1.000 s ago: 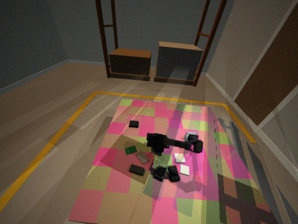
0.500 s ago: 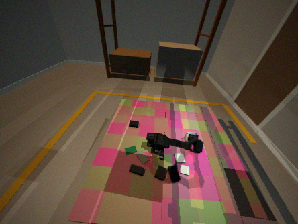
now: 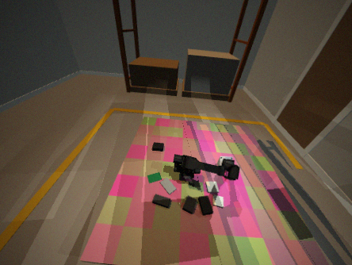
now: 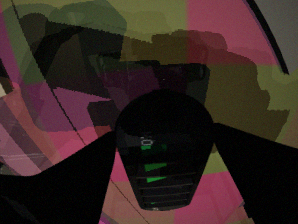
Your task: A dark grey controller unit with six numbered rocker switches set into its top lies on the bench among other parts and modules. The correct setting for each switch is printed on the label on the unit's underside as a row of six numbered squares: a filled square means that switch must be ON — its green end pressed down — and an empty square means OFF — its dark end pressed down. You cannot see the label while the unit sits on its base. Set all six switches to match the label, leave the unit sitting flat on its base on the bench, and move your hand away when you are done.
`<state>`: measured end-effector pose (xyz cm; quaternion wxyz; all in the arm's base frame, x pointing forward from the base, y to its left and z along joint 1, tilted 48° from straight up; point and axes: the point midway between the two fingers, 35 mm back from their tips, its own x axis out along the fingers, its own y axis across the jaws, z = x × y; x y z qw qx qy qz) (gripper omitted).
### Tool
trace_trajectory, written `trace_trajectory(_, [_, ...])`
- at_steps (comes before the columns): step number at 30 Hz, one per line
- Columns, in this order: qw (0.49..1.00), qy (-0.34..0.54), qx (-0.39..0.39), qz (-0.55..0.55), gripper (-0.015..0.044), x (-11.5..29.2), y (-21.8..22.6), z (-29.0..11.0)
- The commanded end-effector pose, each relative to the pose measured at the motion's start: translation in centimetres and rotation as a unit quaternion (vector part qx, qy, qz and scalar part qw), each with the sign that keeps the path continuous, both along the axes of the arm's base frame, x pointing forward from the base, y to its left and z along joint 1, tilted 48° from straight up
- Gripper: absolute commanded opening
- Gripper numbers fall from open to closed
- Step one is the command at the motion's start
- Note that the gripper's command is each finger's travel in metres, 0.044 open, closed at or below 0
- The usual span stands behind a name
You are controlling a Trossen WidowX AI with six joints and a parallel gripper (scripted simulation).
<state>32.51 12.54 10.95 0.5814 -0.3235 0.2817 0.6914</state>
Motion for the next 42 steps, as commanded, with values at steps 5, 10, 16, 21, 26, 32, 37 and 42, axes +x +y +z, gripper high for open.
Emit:
trace_trajectory(5, [1.0, 0.001, 0.007, -0.002, 0.0336, 0.2, -0.9, 0.2])
trace_trajectory(10, [1.0, 0.001, 0.012, -0.002, 0.0336, 0.2, -1.3, 0.2])
trace_trajectory(16, [1.0, 0.002, 0.019, -0.002, 0.0336, 0.3, -1.8, 0.3])
trace_trajectory(21, [1.0, 0.003, 0.024, -0.002, 0.0336, 0.4, -2.2, 0.4])
trace_trajectory(26, [1.0, 0.004, 0.029, -0.002, 0.0336, 0.5, -2.6, 0.4])
trace_trajectory(32, [0.999, 0.005, 0.035, -0.002, 0.0336, 0.5, -3.1, 0.4])
trace_trajectory(37, [0.999, 0.006, 0.04, -0.002, 0.0336, 0.6, -3.5, 0.5])
trace_trajectory(42, [0.999, 0.007, 0.045, -0.002, 0.0336, 0.7, -3.9, 0.5])
